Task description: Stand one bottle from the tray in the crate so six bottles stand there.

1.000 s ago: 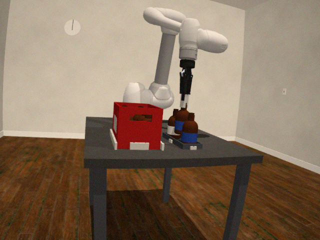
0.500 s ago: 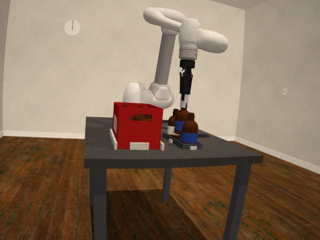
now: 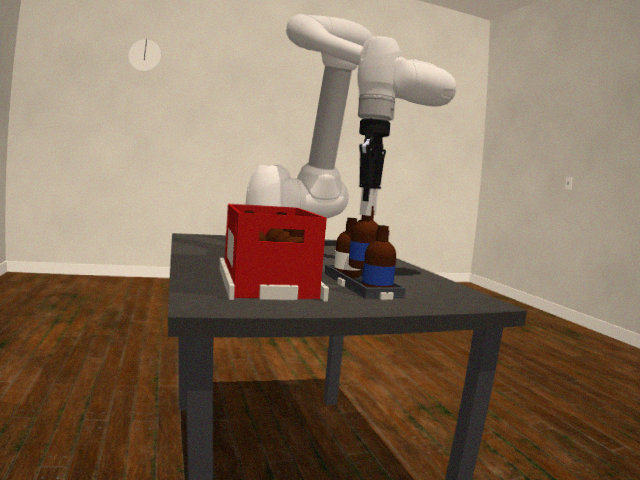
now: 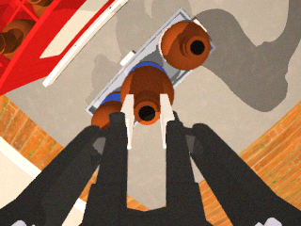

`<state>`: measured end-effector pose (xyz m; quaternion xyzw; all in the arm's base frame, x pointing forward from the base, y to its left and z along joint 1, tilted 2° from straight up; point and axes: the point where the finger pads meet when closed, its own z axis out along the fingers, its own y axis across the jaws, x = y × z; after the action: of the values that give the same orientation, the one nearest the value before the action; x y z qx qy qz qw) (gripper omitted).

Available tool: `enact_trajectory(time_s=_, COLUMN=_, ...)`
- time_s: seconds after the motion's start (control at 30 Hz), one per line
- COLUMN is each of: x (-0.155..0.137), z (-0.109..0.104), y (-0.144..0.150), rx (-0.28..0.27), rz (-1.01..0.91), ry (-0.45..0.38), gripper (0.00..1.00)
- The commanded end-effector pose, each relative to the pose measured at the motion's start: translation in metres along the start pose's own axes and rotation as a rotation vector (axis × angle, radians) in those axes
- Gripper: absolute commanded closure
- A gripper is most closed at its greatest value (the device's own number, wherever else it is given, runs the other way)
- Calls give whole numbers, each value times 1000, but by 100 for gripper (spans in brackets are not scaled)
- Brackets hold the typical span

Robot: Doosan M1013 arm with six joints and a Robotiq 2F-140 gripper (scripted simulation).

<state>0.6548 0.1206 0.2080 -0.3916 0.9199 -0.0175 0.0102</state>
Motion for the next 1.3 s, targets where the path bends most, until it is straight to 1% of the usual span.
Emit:
enact_trajectory(time_s=0.0, x=0, z=0, y=0, rx=0, rz=0, ry=0, gripper=100)
enact_trajectory(time_s=0.57, x=0, z=-3, y=0, rx=0, rz=0, ry=0, gripper=100)
enact_trajectory(time_s=1.0, x=0, z=-14, y=0, rx=0, rz=0, ry=0, gripper=100)
enact_trajectory(time_s=1.27, x=0, z=-23, y=0, rx=0, rz=0, ry=0, gripper=100)
